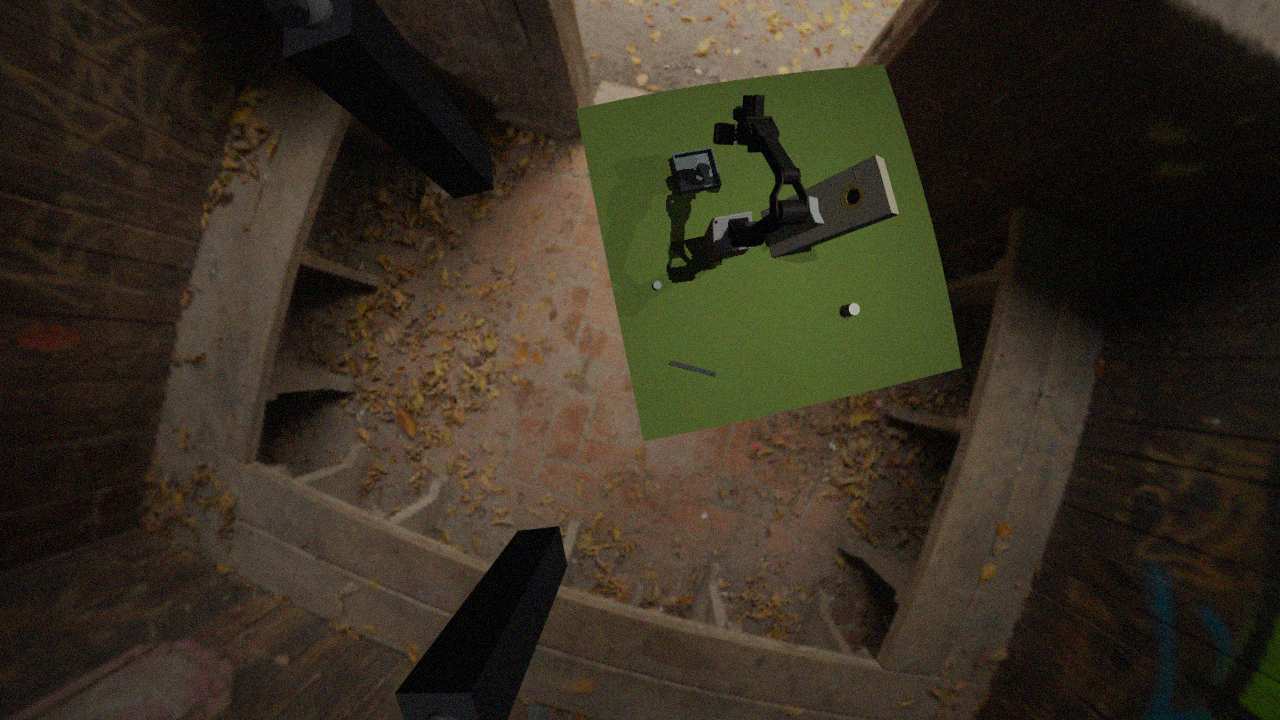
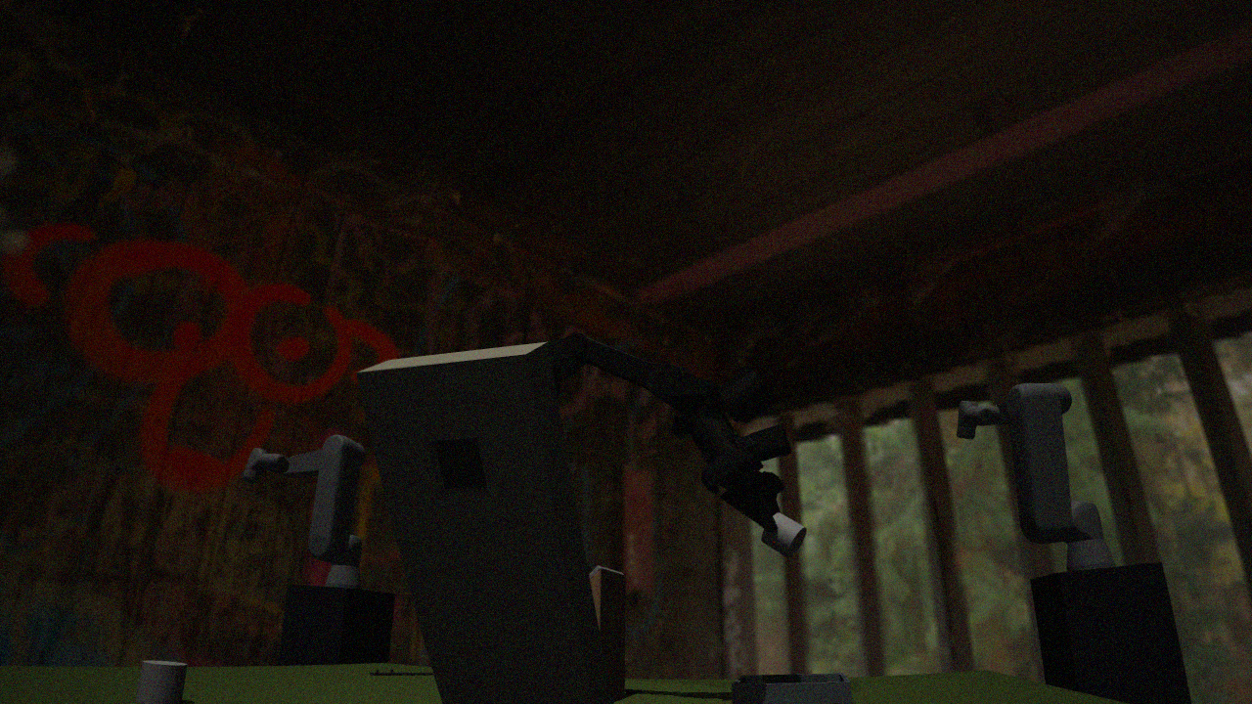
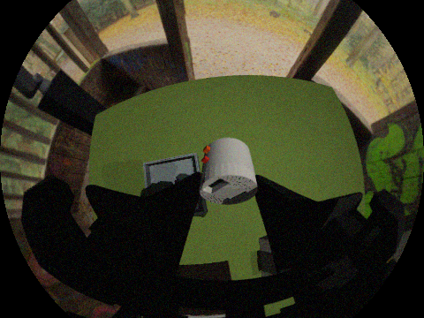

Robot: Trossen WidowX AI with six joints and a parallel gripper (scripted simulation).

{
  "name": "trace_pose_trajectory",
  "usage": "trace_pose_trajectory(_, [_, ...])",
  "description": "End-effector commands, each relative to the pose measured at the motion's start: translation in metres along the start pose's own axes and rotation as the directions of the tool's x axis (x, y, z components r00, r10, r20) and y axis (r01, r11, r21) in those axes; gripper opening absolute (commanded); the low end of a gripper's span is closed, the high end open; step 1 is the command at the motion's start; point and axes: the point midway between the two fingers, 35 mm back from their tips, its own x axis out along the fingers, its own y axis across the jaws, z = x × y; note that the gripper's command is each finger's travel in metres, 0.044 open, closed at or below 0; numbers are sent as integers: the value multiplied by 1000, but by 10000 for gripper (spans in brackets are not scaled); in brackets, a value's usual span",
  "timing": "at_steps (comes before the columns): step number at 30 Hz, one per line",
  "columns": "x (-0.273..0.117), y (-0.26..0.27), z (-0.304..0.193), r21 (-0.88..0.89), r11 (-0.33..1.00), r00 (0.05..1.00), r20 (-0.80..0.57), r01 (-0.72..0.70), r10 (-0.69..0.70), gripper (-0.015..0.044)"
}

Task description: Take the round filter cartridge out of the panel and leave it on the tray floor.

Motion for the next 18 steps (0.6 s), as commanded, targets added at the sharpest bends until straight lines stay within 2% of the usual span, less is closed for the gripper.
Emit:
trace_pose_trajectory(1, [20,26,-14,-79,996,999,-11,-34,34,0])
trace_pose_trajectory(18, [73,107,-78,-374,898,972,-58,-231,226,0])
